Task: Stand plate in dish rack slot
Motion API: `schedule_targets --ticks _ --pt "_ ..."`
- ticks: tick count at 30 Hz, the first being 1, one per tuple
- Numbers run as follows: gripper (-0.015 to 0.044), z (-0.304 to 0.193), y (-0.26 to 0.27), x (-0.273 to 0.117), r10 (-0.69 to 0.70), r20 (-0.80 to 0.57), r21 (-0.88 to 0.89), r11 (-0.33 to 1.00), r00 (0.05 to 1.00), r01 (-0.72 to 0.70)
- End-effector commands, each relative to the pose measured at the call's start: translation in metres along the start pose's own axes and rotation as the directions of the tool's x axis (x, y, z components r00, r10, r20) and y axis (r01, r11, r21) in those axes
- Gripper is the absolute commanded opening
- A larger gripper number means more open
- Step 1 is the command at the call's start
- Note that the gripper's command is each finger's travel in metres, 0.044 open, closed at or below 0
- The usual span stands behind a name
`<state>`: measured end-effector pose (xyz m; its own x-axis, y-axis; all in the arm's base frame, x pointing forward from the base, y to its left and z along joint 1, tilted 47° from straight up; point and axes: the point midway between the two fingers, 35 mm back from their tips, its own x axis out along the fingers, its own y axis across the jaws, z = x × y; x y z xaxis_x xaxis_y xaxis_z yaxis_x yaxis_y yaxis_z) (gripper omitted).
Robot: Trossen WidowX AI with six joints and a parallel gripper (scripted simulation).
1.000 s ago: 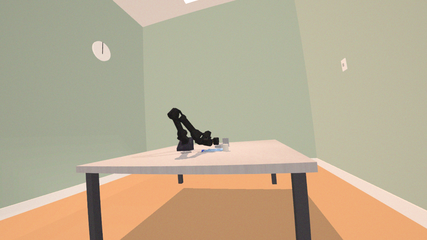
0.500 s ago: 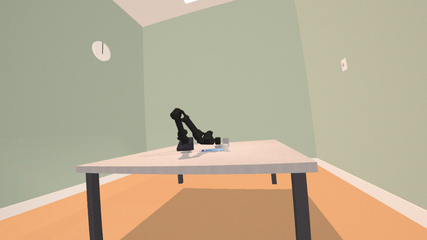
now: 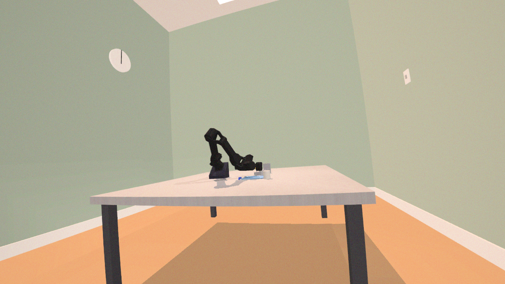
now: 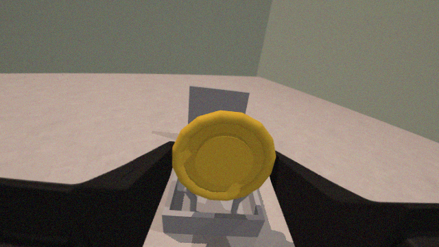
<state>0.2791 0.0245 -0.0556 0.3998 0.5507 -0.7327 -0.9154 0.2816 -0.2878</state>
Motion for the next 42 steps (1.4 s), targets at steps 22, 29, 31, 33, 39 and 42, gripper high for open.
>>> schedule_targets --ticks 22,29,31,33,39,42 --pt "0.0 -0.014 0.002 0.022 0.004 -0.006 0.007 1.0 1.0 -0.004" --pt "0.0 -0.013 0.002 0.022 0.005 -0.007 0.009 1.0 1.0 -0.004" --pt "0.0 -0.013 0.002 0.022 0.005 -0.007 0.009 1.0 1.0 -0.004" --pt "0.0026 -0.014 0.002 0.022 0.004 -0.007 0.007 1.0 1.0 -0.004" --pt "0.0184 -0.014 0.002 0.022 0.003 -0.007 0.005 1.0 1.0 -0.003" --pt "0.0263 -0.014 0.002 0.022 0.003 -0.007 0.005 1.0 1.0 -0.003"
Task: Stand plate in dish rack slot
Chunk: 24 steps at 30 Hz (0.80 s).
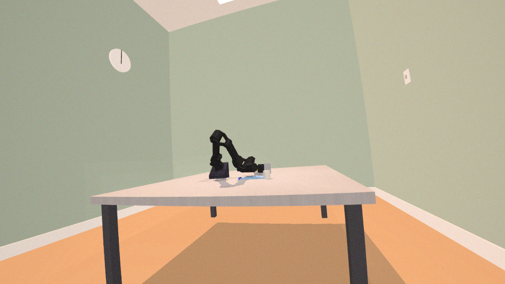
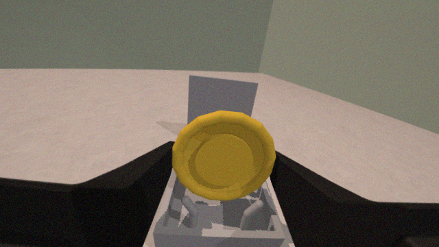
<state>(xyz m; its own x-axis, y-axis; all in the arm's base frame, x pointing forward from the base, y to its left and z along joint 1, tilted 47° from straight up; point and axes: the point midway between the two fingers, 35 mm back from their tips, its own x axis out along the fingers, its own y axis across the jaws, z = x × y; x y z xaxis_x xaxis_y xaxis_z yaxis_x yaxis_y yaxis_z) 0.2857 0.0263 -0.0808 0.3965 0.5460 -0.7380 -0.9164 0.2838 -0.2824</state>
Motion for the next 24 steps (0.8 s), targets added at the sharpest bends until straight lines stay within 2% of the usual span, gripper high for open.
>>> schedule_targets --ticks 1,5,6,12,20,24 --pt "0.0289 0.0 0.0 0.0 0.0 0.0 0.0 1.0 1.0 0.0" --pt "0.0394 0.0 0.0 0.0 0.0 0.0 0.0 1.0 1.0 0.0" --pt "0.04 0.0 0.0 0.0 0.0 0.0 0.0 1.0 1.0 0.0" --pt "0.04 0.008 -0.002 0.0 0.001 -0.002 -0.002 1.0 1.0 -0.001" --pt "0.04 0.109 -0.002 -0.01 -0.009 0.009 -0.008 1.0 1.0 0.009" --pt "0.04 0.117 -0.008 -0.009 -0.01 0.01 -0.003 1.0 1.0 0.01"
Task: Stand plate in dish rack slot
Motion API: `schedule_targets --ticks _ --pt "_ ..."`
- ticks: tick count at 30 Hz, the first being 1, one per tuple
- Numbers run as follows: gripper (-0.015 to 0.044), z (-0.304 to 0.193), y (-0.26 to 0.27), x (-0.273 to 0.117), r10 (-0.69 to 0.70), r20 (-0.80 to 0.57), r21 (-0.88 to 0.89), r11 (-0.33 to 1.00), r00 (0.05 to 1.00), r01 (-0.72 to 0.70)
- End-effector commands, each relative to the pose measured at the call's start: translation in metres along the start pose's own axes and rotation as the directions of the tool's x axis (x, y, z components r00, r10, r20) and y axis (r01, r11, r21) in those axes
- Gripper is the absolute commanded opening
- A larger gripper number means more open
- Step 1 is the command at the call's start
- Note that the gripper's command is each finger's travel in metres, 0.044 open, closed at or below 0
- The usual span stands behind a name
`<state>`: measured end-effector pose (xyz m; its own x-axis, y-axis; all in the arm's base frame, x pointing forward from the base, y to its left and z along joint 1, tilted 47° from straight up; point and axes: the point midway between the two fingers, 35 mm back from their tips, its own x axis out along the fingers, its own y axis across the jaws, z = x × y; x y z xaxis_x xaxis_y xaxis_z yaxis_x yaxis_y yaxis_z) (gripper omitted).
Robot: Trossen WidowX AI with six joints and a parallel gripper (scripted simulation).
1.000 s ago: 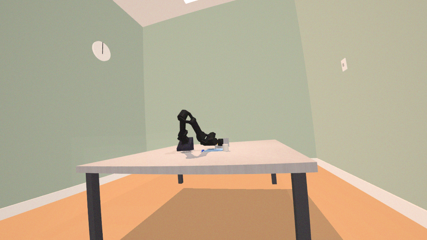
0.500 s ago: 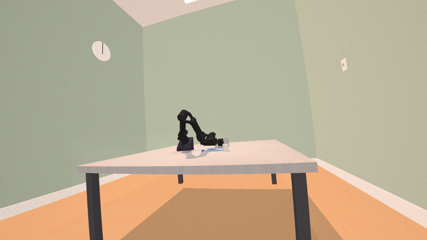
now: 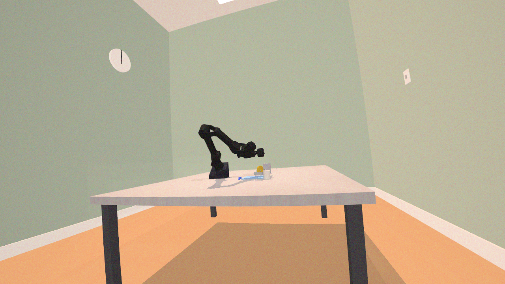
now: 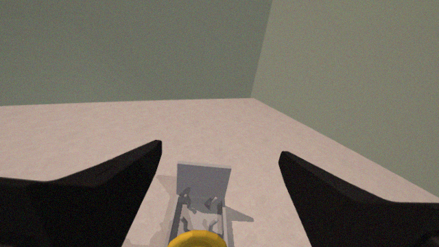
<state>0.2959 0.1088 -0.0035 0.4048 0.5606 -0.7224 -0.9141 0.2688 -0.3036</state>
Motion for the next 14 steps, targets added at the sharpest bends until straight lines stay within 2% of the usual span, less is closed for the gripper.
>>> schedule_targets --ticks 1,14 --pt "0.04 0.004 0.0 0.0 0.004 -0.021 0.036 0.999 1.0 -0.003" --pt "0.04 0.006 0.014 0.003 0.131 -0.27 0.361 0.932 0.954 -0.025"
